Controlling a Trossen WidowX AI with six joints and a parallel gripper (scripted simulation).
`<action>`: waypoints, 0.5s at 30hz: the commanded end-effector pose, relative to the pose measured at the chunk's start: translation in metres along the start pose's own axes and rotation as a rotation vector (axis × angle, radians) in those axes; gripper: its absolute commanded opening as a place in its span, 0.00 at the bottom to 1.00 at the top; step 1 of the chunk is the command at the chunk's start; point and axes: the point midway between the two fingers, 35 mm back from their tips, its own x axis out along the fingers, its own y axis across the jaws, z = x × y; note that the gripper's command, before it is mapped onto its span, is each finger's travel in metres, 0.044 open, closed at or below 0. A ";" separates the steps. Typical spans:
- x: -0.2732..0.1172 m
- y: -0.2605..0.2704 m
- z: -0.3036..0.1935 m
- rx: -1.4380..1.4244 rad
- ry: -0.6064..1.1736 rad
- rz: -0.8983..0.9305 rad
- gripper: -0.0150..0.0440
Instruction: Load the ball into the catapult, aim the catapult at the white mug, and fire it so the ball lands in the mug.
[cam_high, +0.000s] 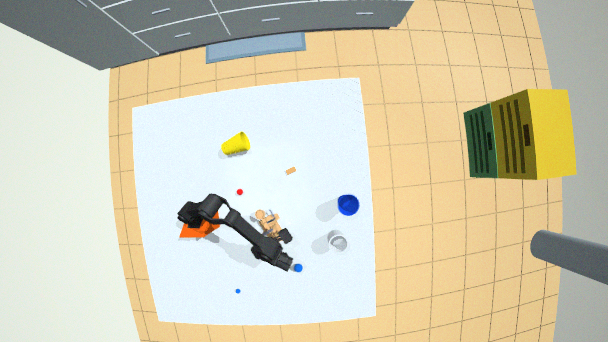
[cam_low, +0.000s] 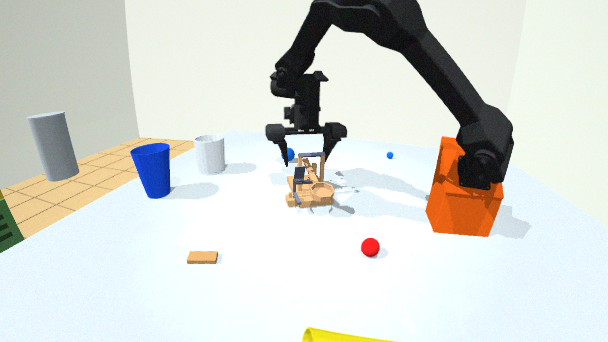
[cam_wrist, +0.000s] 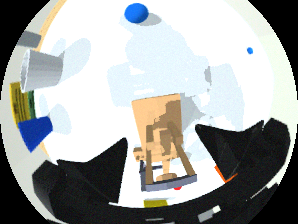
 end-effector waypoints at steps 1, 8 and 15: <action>0.008 -0.001 -0.002 0.010 0.007 0.001 1.00; 0.019 -0.002 -0.002 0.010 0.008 0.001 1.00; 0.030 -0.002 -0.002 0.010 0.009 0.001 1.00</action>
